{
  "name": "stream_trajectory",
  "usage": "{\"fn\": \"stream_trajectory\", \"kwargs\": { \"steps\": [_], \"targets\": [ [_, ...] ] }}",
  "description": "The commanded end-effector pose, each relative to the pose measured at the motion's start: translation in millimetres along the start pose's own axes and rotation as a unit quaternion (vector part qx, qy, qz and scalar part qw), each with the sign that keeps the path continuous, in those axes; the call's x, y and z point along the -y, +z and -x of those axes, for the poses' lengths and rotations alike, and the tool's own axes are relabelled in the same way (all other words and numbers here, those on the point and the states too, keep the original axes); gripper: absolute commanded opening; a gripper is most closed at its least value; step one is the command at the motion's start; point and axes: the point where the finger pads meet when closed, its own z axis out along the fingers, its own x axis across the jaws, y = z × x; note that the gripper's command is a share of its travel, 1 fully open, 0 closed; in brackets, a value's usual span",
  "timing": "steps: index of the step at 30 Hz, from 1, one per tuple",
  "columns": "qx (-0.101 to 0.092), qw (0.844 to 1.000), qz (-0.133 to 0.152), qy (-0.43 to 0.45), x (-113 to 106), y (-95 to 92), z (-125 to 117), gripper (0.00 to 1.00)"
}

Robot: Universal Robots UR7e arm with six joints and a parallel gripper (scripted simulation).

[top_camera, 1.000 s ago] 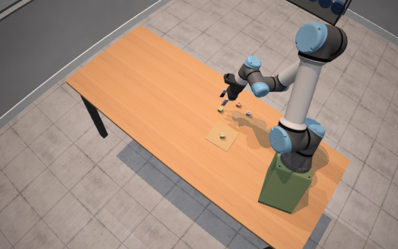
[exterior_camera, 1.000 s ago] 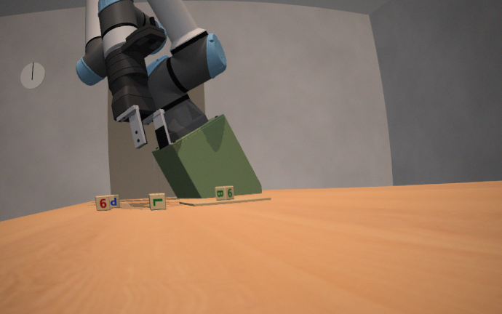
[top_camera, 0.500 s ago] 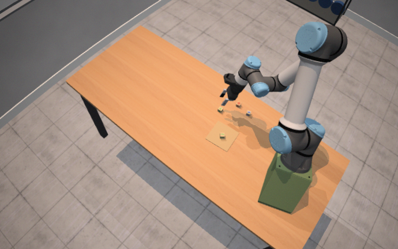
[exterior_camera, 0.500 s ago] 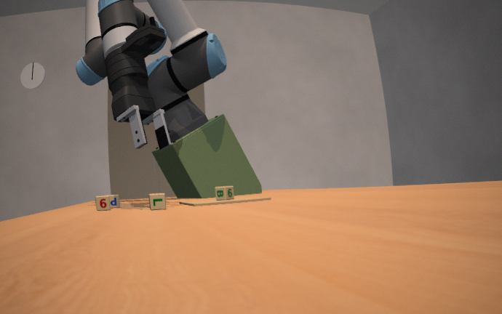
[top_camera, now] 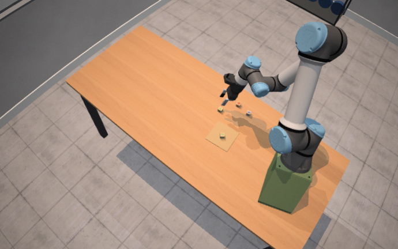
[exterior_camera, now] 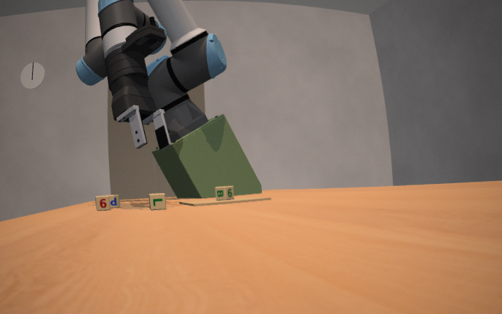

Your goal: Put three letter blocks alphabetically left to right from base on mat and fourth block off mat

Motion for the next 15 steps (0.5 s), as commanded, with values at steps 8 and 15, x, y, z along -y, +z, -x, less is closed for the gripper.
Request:
{"fn": "stream_trajectory", "kwargs": {
  "steps": [8,15],
  "targets": [
    [0.001,1.000,0.000,0.000,-2,-0.6,1,1.00],
    [0.003,1.000,0.000,0.000,-22,-5.6,2,1.00]
  ]
}}
